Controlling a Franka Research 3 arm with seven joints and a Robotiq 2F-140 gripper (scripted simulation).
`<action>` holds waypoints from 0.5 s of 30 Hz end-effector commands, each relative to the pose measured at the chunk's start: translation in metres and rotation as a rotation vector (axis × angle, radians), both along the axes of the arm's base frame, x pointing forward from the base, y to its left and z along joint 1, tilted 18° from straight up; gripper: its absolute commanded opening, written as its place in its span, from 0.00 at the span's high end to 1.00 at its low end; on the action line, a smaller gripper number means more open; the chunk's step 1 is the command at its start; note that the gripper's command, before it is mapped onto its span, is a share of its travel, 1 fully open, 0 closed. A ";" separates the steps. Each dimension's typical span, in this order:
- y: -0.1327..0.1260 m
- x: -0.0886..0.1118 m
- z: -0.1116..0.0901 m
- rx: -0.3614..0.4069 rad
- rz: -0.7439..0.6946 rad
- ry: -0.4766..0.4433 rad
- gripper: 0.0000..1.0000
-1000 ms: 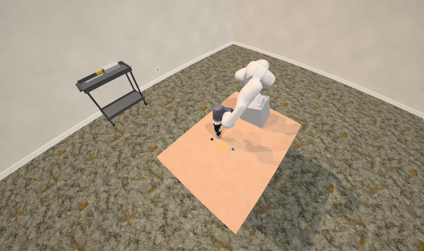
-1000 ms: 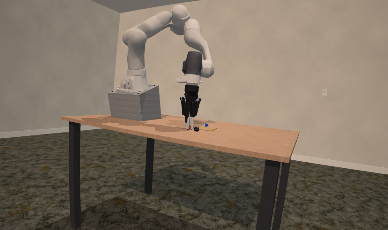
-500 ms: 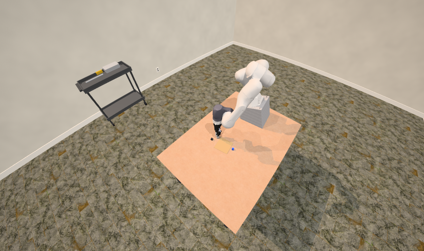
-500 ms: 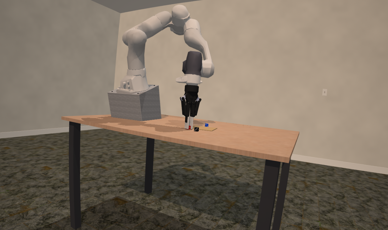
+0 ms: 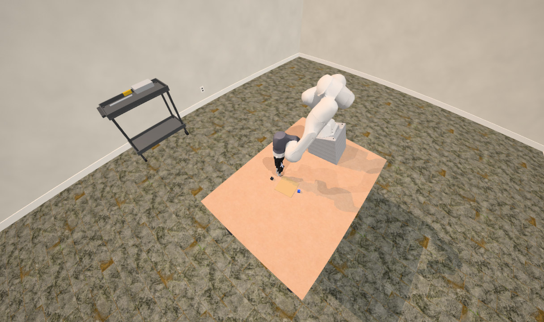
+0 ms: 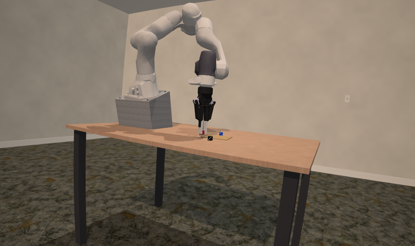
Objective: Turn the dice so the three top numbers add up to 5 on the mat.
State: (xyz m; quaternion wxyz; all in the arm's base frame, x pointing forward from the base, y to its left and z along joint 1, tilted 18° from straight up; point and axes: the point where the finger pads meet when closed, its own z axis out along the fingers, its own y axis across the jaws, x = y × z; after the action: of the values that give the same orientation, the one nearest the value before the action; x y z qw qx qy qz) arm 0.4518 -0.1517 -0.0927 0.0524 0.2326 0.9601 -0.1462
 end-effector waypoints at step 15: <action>0.025 -0.003 0.075 0.002 -0.012 0.003 0.91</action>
State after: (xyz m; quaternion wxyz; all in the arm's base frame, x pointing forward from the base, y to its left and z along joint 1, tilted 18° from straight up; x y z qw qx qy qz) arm 0.4545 -0.1296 -0.0191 0.0584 0.2156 0.9635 -0.1475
